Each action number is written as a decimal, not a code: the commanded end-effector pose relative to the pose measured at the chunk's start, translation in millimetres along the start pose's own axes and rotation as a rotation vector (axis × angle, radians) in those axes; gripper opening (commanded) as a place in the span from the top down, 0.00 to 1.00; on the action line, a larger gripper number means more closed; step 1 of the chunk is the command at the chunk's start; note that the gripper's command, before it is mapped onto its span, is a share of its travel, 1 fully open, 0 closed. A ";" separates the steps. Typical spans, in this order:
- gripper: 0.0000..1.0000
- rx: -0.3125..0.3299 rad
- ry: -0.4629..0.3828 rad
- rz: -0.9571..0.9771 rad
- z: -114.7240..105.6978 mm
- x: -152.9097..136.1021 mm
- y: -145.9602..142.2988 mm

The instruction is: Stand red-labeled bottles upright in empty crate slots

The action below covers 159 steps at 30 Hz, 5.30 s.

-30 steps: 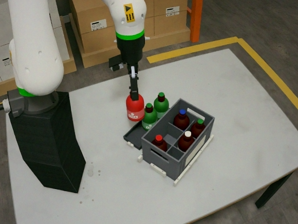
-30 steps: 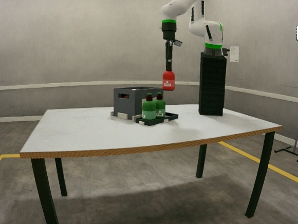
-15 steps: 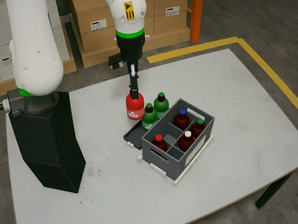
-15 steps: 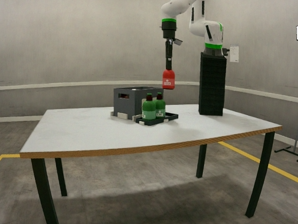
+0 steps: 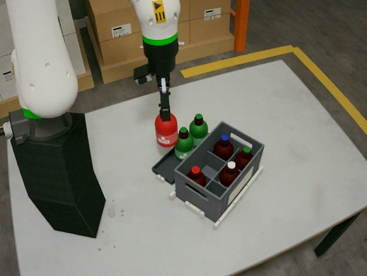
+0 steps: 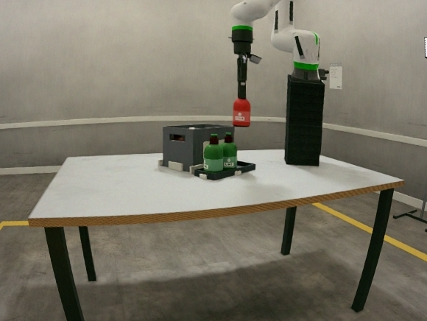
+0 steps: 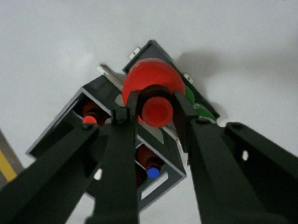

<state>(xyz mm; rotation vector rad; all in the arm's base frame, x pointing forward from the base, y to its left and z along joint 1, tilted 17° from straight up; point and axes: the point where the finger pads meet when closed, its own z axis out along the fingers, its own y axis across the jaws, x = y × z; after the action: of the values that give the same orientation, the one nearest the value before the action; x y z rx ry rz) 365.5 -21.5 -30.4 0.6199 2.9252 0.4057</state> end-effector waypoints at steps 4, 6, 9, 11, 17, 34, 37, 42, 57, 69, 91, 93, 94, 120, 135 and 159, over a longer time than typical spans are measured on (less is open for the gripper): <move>0.90 0.000 -0.001 0.000 -1.9 -0.6 0.1; 0.90 0.000 -0.001 0.000 -2.2 -0.6 0.1; 0.90 0.000 -0.001 0.000 -2.7 -0.6 0.1; 0.90 0.000 -0.001 0.000 -2.9 -0.6 0.1; 0.90 0.000 -0.001 0.000 -3.3 -0.6 0.1; 0.90 0.000 -0.001 0.000 -3.7 -0.6 0.1; 0.90 0.000 -0.001 0.000 -3.7 -0.6 0.1; 0.90 0.000 -0.001 0.000 -3.7 -0.6 0.1; 0.90 0.000 -0.001 0.000 -3.7 -0.6 0.1; 0.90 0.000 -0.001 0.000 -3.7 -0.6 0.1; 0.90 0.000 -0.001 0.000 -3.7 -2.0 -1.6; 0.90 0.000 -0.001 0.000 -3.7 -2.4 -2.1; 0.90 0.000 -0.001 0.000 -3.7 -2.6 -2.4; 0.90 0.000 -0.001 0.000 -3.7 -12.7 -15.1; 0.90 0.000 -0.001 0.000 -3.8 -23.8 -28.9; 0.90 0.000 -0.001 0.000 -3.8 -50.9 -62.9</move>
<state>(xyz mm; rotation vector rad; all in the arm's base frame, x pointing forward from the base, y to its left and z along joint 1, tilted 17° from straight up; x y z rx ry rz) 385.0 -92.8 -40.8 0.6202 2.9250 0.4052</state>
